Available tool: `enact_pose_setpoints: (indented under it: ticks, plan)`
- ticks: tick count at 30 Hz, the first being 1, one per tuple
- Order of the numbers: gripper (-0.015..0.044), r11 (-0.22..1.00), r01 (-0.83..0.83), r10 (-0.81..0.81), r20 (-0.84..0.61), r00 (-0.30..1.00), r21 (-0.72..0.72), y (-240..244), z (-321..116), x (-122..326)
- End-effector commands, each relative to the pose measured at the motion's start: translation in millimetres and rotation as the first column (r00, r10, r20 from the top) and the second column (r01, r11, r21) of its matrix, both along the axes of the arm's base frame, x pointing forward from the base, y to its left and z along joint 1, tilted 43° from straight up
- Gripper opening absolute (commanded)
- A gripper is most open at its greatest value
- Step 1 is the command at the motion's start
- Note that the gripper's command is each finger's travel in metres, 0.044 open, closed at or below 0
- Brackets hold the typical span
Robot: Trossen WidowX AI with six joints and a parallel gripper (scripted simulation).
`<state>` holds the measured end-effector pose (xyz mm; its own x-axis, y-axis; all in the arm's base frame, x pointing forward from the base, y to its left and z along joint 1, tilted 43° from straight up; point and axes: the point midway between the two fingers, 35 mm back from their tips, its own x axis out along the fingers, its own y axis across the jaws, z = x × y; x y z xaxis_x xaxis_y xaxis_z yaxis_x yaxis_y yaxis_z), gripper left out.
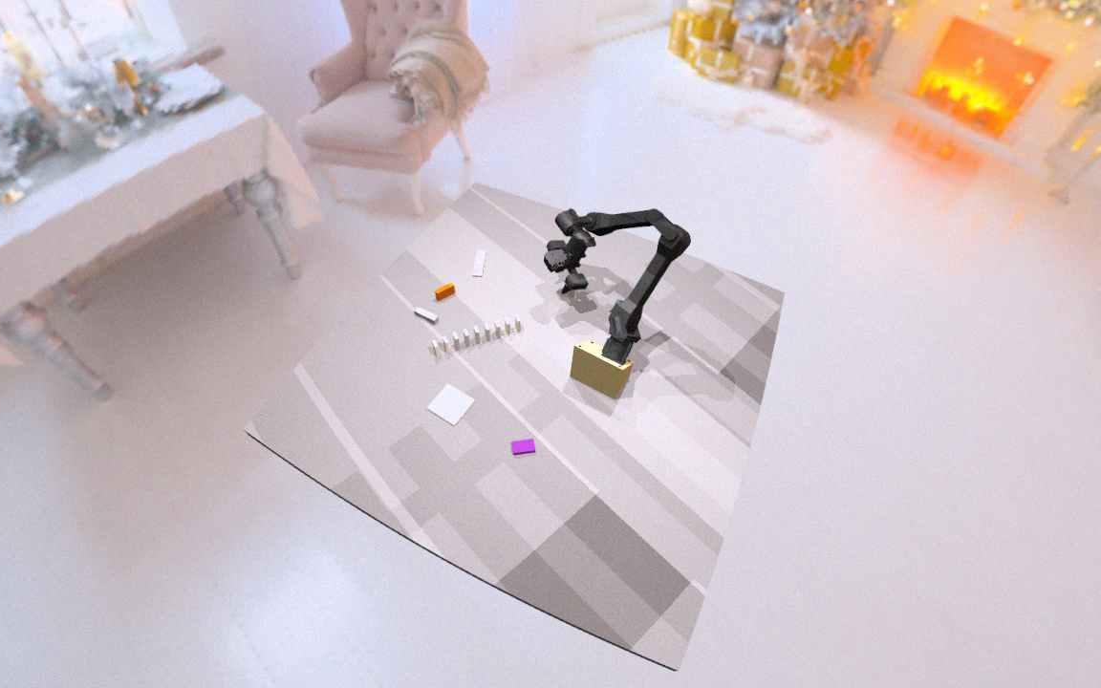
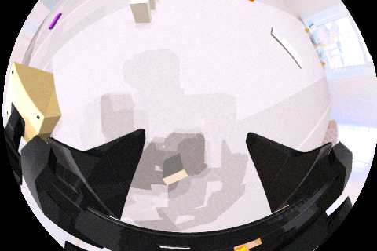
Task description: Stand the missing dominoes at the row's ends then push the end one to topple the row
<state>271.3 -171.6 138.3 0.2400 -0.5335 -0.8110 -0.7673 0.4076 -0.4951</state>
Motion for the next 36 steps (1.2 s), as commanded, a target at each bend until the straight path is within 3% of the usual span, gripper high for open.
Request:
enact_pose_setpoints:
  ticks: [1, 17, 25, 36]
  plan:
    - [0.0440, 0.956, -0.254, 0.149, -0.504, 0.851, -0.147, 13, 44, -34]
    - [0.0440, 0.956, -0.254, 0.149, -0.504, 0.851, -0.147, 12, 43, -34]
    - [0.0440, 0.955, -0.254, 0.147, -0.504, 0.851, -0.150, -30, -2, -36]
    - [0.0440, 0.955, -0.254, 0.146, -0.504, 0.851, -0.151, -38, -10, -37]
